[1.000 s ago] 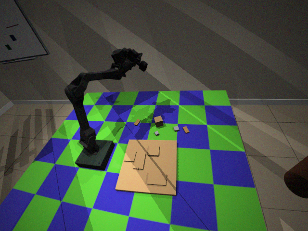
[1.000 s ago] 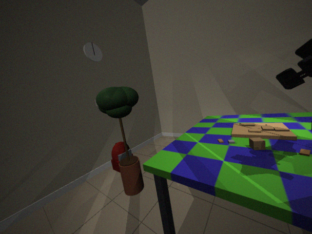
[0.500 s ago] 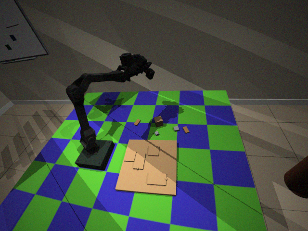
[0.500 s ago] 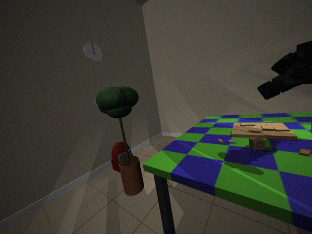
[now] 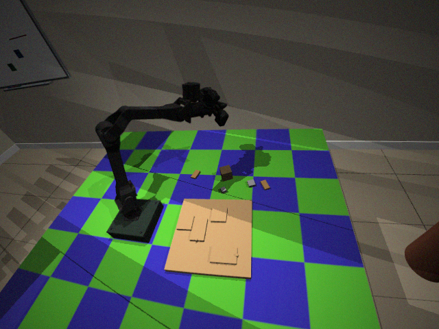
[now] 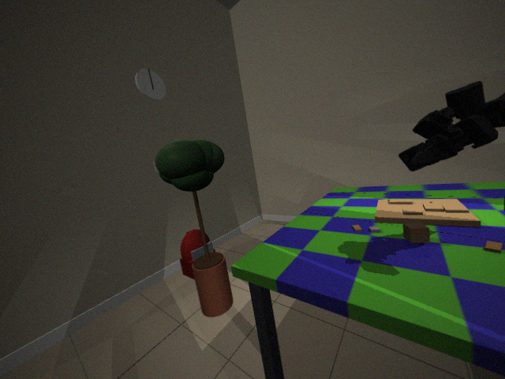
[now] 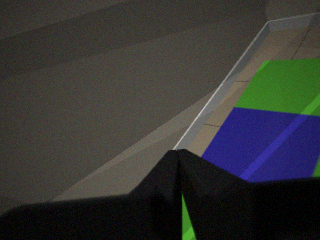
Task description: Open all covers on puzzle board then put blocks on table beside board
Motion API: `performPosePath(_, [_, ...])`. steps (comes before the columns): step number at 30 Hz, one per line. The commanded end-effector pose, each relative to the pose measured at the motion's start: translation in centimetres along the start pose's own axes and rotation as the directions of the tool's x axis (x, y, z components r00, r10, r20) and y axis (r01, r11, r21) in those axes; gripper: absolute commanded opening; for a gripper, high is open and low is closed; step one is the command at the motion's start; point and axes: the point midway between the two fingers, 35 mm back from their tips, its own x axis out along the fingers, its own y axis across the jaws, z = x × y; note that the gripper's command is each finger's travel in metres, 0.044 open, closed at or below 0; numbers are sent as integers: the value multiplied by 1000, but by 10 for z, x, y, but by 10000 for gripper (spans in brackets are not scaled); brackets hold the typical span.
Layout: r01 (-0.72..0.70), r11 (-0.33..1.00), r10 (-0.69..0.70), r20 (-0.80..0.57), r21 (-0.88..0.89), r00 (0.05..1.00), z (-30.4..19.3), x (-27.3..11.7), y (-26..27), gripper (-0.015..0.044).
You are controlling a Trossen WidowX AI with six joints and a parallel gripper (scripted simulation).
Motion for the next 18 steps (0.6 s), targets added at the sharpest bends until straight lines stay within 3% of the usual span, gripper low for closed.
performPosePath(1, [38,999,-38,-31,-9,999,-4,-1,-18,0])
performPosePath(18, [234,972,-237,-193,-39,952,-27,-16,-106,0])
